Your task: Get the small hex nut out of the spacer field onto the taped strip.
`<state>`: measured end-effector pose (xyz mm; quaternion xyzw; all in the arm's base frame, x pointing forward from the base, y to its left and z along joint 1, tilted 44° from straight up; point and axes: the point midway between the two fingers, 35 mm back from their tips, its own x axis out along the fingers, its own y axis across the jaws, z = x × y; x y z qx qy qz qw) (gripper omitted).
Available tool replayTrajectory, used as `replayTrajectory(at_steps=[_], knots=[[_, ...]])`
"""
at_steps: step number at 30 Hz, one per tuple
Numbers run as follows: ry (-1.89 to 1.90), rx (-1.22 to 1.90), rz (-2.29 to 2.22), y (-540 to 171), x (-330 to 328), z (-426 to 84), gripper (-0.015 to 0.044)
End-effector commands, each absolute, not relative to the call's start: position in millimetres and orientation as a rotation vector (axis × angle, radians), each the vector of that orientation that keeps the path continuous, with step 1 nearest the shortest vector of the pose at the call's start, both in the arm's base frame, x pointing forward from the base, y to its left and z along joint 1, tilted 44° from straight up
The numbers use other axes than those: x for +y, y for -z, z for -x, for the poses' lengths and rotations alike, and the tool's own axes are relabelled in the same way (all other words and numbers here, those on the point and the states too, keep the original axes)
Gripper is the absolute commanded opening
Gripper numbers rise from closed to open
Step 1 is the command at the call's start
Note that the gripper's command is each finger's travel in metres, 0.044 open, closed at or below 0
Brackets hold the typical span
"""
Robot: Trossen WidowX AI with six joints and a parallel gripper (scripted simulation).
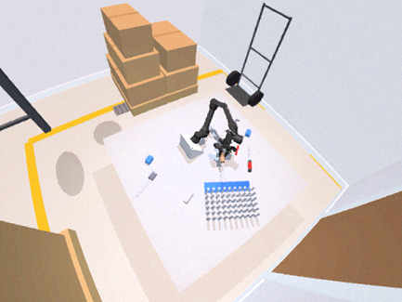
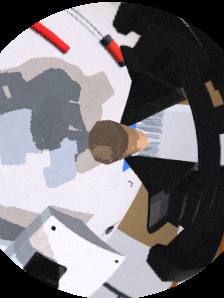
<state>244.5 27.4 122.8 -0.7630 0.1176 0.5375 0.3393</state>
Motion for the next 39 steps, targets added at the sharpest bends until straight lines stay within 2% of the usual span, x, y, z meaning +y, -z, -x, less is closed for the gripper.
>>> replayTrajectory(at_steps=[1,17,39], knots=[[-1.391,0.306,1.994,-139.7,12.5,-247.6,0.0],[-1.392,0.307,1.984,-173.9,-22.6,-241.1,0.0],[-1.122,0.737,1.356,-154.0,-72.8,-258.5,0.0]])
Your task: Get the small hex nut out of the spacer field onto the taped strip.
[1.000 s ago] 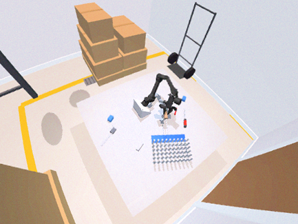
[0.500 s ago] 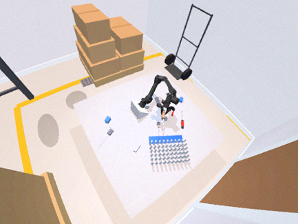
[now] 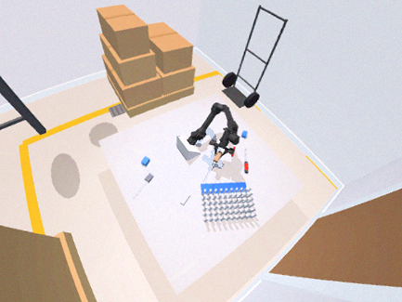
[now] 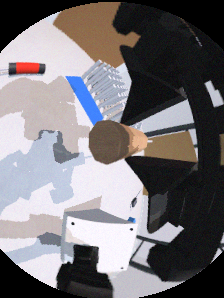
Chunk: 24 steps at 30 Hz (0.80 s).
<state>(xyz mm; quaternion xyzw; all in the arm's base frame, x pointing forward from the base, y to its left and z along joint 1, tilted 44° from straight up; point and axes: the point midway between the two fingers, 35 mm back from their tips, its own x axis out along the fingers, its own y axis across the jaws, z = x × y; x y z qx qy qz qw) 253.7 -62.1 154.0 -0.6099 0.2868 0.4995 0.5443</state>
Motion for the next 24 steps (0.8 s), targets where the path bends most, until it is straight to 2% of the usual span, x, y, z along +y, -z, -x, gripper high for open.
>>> replayTrajectory(at_steps=[1,24], knots=[[-1.107,0.753,1.326,-153.0,-75.3,-259.1,0.0],[-0.713,1.046,0.639,-126.6,-135.5,-265.4,0.0]])
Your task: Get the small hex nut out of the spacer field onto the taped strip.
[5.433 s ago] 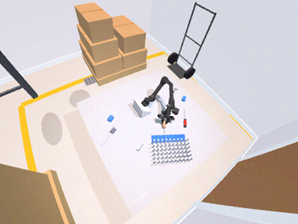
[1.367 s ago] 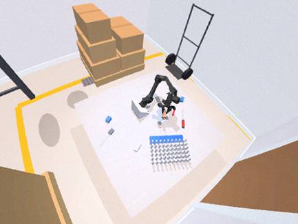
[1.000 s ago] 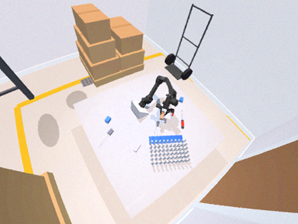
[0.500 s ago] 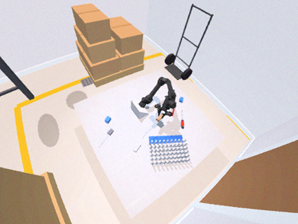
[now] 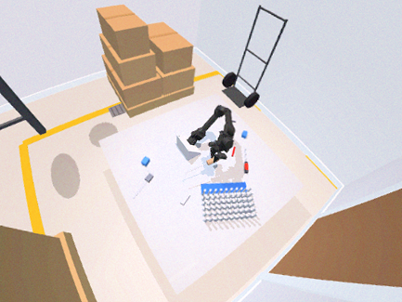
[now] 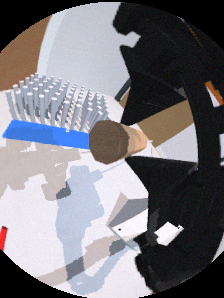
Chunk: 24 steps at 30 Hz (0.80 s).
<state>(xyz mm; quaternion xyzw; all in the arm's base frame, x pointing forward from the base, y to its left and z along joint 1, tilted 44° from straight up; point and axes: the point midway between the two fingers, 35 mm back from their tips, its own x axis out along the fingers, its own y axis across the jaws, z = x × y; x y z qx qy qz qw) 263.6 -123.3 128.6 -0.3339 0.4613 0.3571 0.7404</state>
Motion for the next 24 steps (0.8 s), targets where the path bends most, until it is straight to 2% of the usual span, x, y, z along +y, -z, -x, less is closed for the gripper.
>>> replayTrajectory(at_steps=[1,24], knots=[[-0.696,1.057,0.608,-125.0,-138.2,-265.1,0.0],[-0.278,1.225,-0.11,-91.6,-198.2,-253.5,0.0]])
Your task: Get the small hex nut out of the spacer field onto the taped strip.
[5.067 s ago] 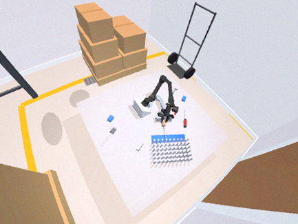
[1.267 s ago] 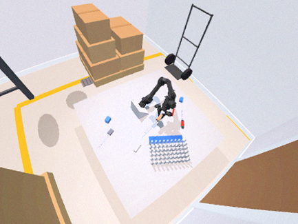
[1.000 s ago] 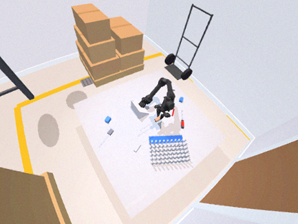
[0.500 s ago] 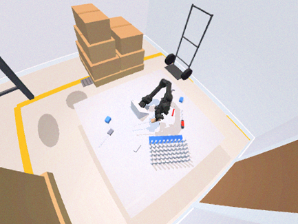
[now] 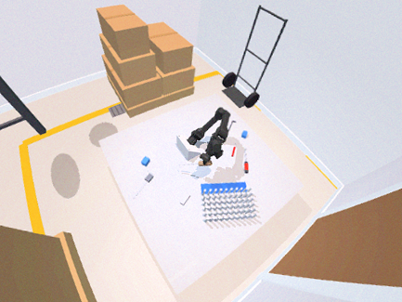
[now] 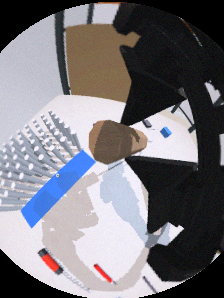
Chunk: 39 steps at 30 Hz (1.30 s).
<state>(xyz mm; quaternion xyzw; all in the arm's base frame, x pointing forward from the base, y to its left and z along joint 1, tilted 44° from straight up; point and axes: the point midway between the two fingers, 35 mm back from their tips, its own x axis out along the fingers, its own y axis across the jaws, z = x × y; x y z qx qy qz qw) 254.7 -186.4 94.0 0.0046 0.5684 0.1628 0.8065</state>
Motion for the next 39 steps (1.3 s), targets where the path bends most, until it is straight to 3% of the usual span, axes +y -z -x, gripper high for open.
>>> replayTrajectory(at_steps=[1,39], knots=[[-0.259,1.229,-0.141,-90.0,-200.8,-252.7,0.0],[0.467,1.211,-1.325,-22.3,-287.3,-198.8,0.0]])
